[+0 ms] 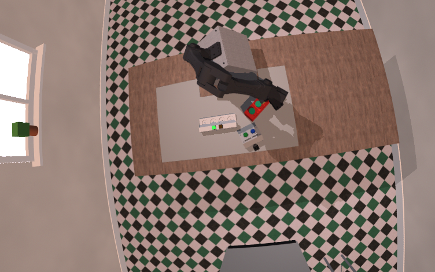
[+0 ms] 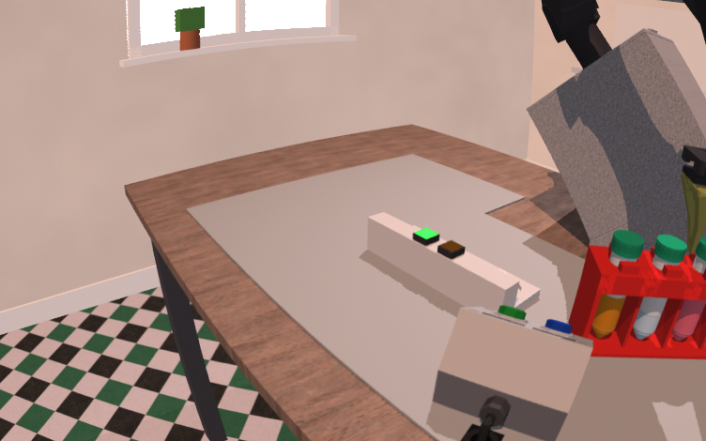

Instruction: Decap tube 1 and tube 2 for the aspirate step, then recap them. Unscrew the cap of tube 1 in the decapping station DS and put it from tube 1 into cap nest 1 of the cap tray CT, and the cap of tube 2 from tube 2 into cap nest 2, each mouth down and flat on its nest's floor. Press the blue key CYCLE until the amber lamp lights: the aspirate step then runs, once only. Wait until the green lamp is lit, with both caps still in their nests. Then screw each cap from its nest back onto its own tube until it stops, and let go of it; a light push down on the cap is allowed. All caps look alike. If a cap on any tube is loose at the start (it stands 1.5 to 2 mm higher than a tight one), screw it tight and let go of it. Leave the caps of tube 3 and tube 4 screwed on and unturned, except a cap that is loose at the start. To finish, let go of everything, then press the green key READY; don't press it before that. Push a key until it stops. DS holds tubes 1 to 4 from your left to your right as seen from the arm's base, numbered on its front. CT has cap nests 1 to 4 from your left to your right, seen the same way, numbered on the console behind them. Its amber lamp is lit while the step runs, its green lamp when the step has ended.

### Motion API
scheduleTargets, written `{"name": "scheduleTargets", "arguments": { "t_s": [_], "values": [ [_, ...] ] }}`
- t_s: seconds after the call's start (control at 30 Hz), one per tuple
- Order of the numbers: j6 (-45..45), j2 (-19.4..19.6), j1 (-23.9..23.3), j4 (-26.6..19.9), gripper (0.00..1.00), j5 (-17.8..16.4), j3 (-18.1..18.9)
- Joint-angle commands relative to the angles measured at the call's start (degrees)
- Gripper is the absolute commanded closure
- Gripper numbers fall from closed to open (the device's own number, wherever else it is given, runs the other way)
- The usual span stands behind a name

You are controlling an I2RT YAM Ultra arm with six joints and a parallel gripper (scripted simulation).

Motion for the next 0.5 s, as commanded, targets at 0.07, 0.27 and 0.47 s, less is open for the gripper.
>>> {"name": "scheduleTargets", "arguments": {
  "t_s": [0.07, 0.27, 0.47],
  "values": [
    [-10.3, -0.5, 0.3, -0.1, 0.51, 0.0, 0.2],
    [-19.5, -0.5, 0.3, -0.1, 0.51, 0.0, 0.2],
    [-33.2, -0.5, 0.3, -0.1, 0.51, 0.0, 0.2]
  ]
}}
